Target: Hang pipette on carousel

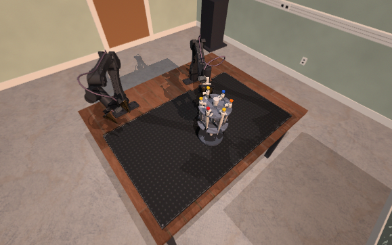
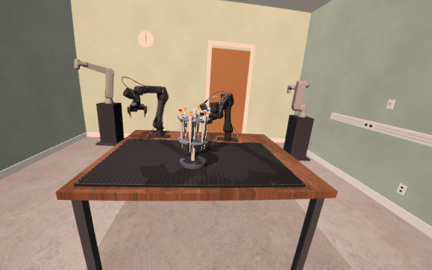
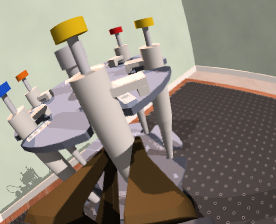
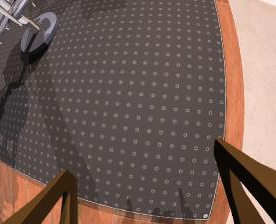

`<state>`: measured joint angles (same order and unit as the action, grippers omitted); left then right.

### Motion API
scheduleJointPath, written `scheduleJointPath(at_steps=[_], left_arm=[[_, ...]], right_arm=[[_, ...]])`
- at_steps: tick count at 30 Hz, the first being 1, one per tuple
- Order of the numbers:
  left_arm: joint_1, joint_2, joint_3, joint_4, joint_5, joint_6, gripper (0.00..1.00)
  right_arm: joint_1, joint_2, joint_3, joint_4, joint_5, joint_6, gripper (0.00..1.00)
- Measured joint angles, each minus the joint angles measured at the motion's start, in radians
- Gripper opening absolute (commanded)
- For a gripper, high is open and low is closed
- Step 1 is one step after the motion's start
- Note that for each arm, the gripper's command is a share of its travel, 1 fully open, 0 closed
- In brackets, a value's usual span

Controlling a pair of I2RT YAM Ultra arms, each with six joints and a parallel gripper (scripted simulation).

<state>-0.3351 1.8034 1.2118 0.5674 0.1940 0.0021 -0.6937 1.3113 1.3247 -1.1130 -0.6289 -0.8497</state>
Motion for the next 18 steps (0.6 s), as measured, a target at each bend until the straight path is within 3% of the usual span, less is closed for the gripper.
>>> scheduleJointPath(at_steps=[18], left_arm=[[0.003,-0.003,0.006,0.0,0.002,0.0,0.12]], right_arm=[[0.0,0.0,0.0,0.0,0.0,0.0,1.0]])
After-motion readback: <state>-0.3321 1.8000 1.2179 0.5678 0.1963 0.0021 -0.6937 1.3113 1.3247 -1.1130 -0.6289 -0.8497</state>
